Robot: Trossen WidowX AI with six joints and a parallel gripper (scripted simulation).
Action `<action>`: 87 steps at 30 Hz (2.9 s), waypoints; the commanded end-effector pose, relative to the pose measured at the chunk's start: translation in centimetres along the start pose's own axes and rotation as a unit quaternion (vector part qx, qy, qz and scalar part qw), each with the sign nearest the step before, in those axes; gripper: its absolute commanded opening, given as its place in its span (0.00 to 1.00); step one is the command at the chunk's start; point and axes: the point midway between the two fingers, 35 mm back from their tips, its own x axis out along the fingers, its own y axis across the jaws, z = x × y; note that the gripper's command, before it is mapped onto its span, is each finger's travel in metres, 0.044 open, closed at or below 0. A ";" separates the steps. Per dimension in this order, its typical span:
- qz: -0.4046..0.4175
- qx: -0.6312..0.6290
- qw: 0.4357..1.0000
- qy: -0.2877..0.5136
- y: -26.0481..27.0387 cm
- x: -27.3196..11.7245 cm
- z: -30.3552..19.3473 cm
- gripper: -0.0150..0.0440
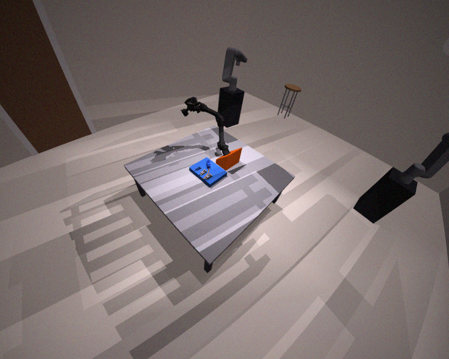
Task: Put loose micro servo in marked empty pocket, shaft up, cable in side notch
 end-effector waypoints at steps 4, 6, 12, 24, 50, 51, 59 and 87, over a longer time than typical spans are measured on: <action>-0.046 0.008 0.996 0.082 -3.2 3.7 -5.3 1.00; -0.058 0.008 0.993 0.103 -3.9 4.5 -6.7 1.00; -0.091 0.010 0.981 0.168 -5.8 6.3 -11.1 1.00; -0.147 -0.023 0.940 0.308 -8.8 8.1 -20.4 1.00; -0.196 -0.170 0.756 0.601 -12.2 4.0 -38.1 1.00; -0.195 -0.177 0.746 0.611 -12.3 3.6 -38.7 1.00; -0.186 -0.238 0.662 0.685 -12.7 0.8 -42.6 1.00; -0.114 -0.422 0.372 0.819 -14.4 -7.6 -47.6 1.00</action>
